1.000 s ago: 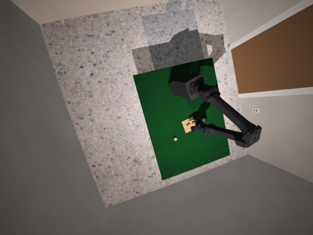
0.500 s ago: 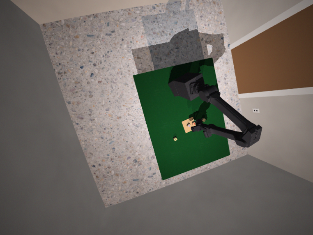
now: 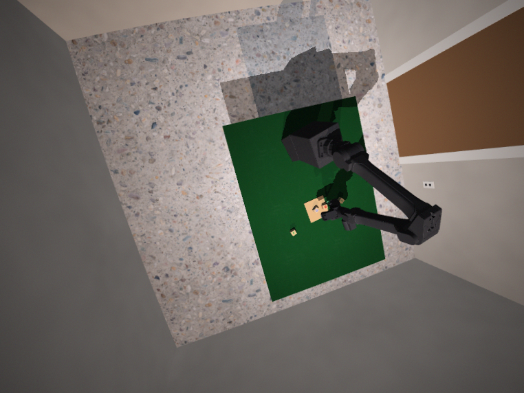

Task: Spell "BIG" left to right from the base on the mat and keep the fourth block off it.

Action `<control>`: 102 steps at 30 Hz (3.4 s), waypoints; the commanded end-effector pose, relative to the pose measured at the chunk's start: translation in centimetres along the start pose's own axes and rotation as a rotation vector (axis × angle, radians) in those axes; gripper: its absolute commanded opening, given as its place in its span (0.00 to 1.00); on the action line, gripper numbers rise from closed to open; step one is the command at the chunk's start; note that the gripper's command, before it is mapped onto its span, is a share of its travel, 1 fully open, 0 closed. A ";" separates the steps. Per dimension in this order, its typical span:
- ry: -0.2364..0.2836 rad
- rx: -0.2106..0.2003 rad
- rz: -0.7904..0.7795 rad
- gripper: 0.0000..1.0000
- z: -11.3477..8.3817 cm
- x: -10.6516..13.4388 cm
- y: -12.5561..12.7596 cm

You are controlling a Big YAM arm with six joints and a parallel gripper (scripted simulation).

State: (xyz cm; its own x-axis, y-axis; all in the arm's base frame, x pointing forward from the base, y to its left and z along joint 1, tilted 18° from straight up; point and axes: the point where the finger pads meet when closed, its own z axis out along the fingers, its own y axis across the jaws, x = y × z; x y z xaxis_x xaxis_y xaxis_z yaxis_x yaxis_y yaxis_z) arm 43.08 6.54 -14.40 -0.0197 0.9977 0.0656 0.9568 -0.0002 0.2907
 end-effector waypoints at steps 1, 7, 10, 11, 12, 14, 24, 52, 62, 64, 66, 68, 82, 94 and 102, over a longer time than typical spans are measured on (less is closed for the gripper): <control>-0.001 -0.019 0.002 0.79 -1.9 -0.4 0.7; -0.002 -0.019 0.003 0.79 -3.1 -0.4 0.7; -0.001 -0.019 0.001 0.79 -3.3 -0.3 0.7; -0.001 -0.019 0.001 0.79 -3.4 -0.3 0.7; -0.001 -0.019 0.001 0.79 -3.5 -0.3 0.7; -0.001 -0.016 0.002 0.79 -3.5 -0.3 0.6; -0.001 -0.019 0.002 1.00 -3.2 -0.3 0.8; -0.004 -0.017 -0.694 1.00 -2.9 -0.1 0.7; -0.009 -0.013 -1.136 1.00 -2.6 0.0 0.7; -0.010 -0.012 -1.229 1.00 -2.5 0.1 0.7; -0.012 -0.011 -1.321 1.00 -2.5 0.1 0.6; -0.013 -0.010 -1.413 1.00 -2.4 0.2 0.6; -0.027 0.001 -2.025 1.00 -2.3 0.1 0.8; -0.032 0.012 -2.548 1.00 -2.3 0.1 0.9; -0.028 0.009 -2.908 0.65 -2.3 0.1 0.8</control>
State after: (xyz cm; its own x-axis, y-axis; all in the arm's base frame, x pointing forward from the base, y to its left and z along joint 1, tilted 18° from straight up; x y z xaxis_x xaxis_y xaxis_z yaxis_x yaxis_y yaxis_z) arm 42.68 6.02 -11.78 -0.4179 -0.8923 -0.1709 -0.8568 0.4496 -0.2524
